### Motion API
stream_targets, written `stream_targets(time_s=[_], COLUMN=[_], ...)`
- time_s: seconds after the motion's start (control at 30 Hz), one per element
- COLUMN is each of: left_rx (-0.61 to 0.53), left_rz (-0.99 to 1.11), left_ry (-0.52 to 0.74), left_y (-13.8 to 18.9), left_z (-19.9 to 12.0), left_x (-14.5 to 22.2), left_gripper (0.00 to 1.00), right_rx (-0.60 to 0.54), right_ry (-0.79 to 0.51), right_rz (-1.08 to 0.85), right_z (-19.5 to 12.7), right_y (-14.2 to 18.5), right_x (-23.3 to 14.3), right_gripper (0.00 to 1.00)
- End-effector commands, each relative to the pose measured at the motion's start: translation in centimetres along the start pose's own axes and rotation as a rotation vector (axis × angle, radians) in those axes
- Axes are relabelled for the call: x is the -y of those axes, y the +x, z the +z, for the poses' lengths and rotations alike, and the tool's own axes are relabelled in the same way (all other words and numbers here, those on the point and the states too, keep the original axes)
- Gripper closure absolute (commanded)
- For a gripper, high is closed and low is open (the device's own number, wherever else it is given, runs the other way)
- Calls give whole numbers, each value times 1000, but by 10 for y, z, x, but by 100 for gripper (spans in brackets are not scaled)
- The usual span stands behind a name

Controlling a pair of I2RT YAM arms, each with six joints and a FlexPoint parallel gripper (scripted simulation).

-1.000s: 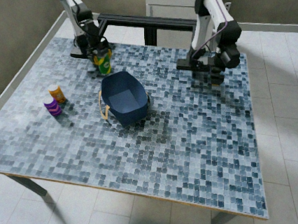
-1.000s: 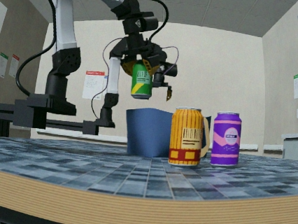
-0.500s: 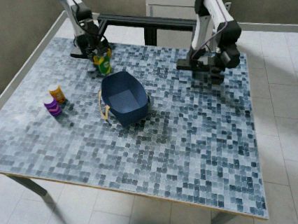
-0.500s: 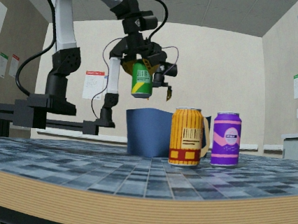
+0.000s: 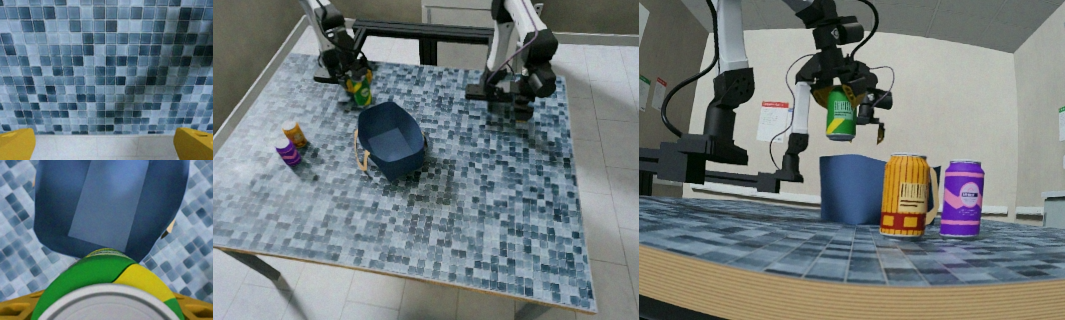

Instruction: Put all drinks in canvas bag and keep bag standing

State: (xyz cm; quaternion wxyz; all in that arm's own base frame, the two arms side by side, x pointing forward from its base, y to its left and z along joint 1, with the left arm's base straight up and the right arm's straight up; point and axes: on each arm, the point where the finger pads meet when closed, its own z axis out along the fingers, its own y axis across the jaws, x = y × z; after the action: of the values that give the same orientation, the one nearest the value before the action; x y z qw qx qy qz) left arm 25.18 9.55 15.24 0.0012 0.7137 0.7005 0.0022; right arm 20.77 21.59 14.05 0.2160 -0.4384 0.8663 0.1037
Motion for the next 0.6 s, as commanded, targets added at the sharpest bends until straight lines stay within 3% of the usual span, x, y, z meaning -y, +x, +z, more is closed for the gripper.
stream_targets(time_s=[0.0, 0.17, 0.57], left_rx=[-13, -13, -13], left_rz=[-6, -6, -6], left_ry=[-57, -57, -57], left_y=[0, 0, 0], left_z=[-12, -12, -12], left_x=[-5, -5, -5], left_gripper=[0, 0, 0], right_rx=[93, 88, 99], right_ry=[14, -3, 13], right_rz=[-4, -6, -3], right_z=[-7, -4, 13], right_y=[-34, -37, -81], right_x=[1, -1, 4], right_gripper=[33, 33, 33])
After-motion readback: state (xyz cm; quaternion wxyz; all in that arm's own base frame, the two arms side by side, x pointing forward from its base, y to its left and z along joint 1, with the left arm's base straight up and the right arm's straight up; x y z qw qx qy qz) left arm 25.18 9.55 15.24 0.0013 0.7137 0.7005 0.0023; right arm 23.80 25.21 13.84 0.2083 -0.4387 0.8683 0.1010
